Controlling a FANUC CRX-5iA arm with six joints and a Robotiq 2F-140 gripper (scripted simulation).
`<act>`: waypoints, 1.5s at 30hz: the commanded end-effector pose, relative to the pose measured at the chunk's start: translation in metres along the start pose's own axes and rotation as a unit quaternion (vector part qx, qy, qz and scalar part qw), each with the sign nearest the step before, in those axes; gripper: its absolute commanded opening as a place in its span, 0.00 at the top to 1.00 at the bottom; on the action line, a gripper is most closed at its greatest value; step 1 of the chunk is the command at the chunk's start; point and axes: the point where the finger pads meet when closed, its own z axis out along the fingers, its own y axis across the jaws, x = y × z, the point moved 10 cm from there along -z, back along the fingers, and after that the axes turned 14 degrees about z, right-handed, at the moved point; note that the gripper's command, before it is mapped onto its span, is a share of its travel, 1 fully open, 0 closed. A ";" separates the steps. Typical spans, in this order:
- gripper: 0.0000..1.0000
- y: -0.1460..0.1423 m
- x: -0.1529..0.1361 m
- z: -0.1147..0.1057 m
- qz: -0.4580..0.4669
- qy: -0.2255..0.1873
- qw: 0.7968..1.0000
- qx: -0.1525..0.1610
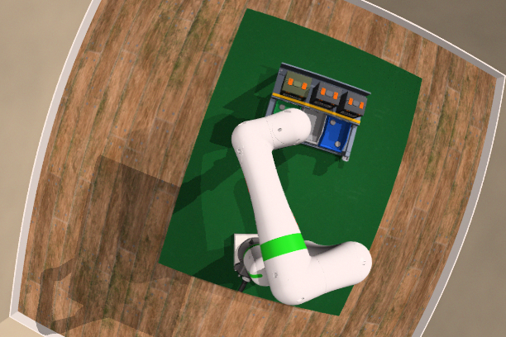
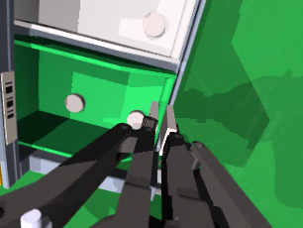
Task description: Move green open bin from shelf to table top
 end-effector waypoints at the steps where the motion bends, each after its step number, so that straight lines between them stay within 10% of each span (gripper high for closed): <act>1: 1.00 0.000 0.000 0.000 0.000 0.000 1.000 0.000; 45: 1.00 0.000 0.000 -0.008 0.000 0.000 1.000 0.000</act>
